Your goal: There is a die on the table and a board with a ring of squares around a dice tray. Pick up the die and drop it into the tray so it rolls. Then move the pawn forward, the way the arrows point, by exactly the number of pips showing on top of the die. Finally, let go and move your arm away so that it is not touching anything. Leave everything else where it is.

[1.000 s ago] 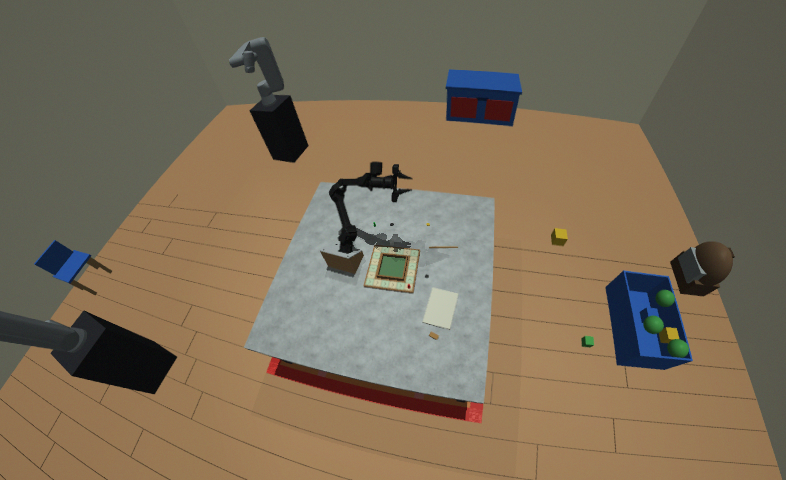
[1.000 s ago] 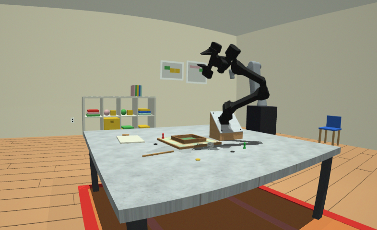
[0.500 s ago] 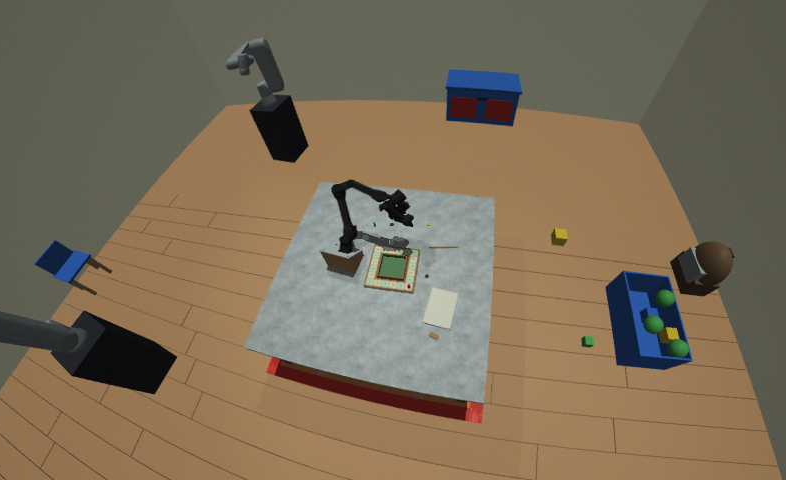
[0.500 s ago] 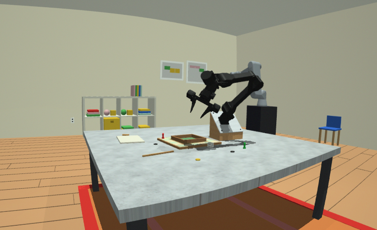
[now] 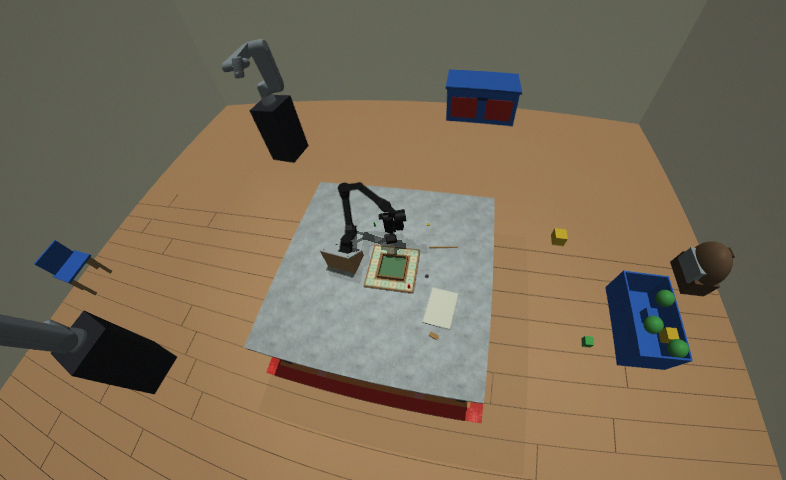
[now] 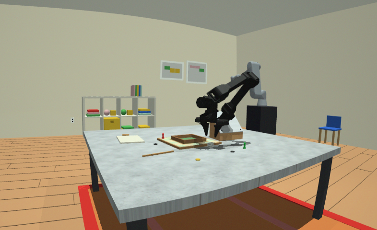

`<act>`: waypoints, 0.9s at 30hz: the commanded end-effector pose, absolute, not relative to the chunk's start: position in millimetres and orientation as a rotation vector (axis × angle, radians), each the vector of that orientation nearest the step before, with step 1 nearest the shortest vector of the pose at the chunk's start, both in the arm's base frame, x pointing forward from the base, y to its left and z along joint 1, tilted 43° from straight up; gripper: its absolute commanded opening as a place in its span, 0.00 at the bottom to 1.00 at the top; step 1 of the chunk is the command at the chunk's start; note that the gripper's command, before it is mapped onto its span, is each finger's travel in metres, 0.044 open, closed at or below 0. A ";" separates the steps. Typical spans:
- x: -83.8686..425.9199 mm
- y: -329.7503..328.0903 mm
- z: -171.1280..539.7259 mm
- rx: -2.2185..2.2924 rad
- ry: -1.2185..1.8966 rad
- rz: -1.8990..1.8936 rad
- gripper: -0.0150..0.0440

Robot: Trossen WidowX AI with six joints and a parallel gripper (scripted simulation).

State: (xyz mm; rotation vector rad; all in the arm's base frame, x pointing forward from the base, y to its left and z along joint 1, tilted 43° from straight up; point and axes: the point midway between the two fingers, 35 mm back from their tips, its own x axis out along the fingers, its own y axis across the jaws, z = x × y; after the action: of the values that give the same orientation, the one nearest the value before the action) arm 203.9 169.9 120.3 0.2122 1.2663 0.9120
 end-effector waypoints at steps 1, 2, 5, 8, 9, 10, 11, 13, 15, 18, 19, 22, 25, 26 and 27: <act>199.4 170.7 115.3 0.229 1.303 0.908 0.72; 201.4 170.6 115.2 0.228 1.303 0.908 0.72; 203.1 171.4 114.2 0.228 1.303 0.908 0.72; 202.9 180.0 105.1 0.229 1.303 0.908 0.72; 202.9 180.9 104.3 0.229 1.303 0.908 0.72; 202.9 180.9 104.3 0.229 1.303 0.908 0.72; 202.9 180.9 104.3 0.229 1.303 0.908 0.72; 202.9 181.1 104.1 0.229 1.303 0.908 0.72; 203.0 182.5 102.5 0.229 1.303 0.908 0.72; 203.1 185.8 98.9 0.229 1.303 0.908 0.72; 203.1 186.9 97.8 0.229 1.303 0.908 0.72; 203.0 190.2 94.2 0.229 1.303 0.908 0.72; 202.9 193.5 90.7 0.229 1.303 0.908 0.72; 202.8 194.6 89.5 0.229 1.303 0.908 0.72; 202.7 195.7 88.4 0.229 1.303 0.908 0.72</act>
State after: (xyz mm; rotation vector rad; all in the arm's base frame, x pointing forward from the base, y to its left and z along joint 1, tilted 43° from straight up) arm 205.0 193.0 97.5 0.2279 1.2823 0.9164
